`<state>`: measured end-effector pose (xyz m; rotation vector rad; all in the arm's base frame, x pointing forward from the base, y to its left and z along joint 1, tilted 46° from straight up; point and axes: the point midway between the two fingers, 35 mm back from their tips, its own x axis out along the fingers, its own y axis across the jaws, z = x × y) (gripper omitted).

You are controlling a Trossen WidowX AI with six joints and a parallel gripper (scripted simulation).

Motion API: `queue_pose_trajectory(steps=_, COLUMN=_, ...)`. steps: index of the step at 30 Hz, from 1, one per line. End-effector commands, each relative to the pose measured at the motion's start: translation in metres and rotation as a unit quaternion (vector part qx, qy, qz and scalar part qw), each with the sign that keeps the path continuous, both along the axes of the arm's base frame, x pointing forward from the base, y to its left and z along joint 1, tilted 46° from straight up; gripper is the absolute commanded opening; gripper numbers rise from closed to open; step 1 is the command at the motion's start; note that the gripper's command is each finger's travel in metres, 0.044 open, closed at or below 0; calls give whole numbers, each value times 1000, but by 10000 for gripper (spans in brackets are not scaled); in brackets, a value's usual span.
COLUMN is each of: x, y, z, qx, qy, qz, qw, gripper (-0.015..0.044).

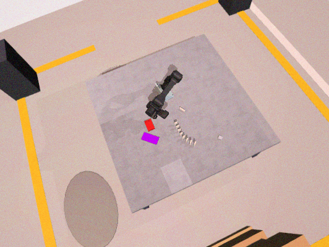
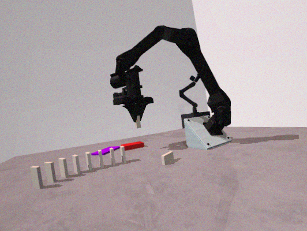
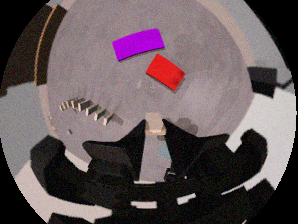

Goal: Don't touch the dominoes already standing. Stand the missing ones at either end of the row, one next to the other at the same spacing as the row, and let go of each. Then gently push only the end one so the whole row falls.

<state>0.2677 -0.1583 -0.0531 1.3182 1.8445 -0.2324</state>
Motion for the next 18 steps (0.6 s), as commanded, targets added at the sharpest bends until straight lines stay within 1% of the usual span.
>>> queue_pose_trajectory(steps=1, x=-1, y=-25, z=30, qx=-2, qy=-2, qz=3, qw=1000, gripper=107)
queue_pose_trajectory(steps=4, x=-1, y=-25, z=30, qx=-2, qy=-2, qz=3, qw=1000, gripper=107)
queue_pose_trajectory(steps=6, x=4, y=-21, z=35, qx=1, qy=-28, qz=29, qw=999, gripper=107)
queue_pose_trajectory(steps=8, x=19, y=-6, z=49, qx=11, qy=-100, qz=103, qw=990, gripper=107)
queue_pose_trajectory(steps=10, x=34, y=12, z=65, qx=23, qy=-181, qz=185, qw=966, gripper=107)
queue_pose_trajectory(steps=14, x=59, y=50, z=95, qx=48, qy=-326, qz=332, qw=884, gripper=107)
queue_pose_trajectory(steps=16, x=62, y=56, z=100, qx=52, qy=-349, qz=355, qw=866, gripper=107)
queue_pose_trajectory(steps=18, x=62, y=56, z=100, qx=52, qy=-349, qz=355, qw=866, gripper=107)
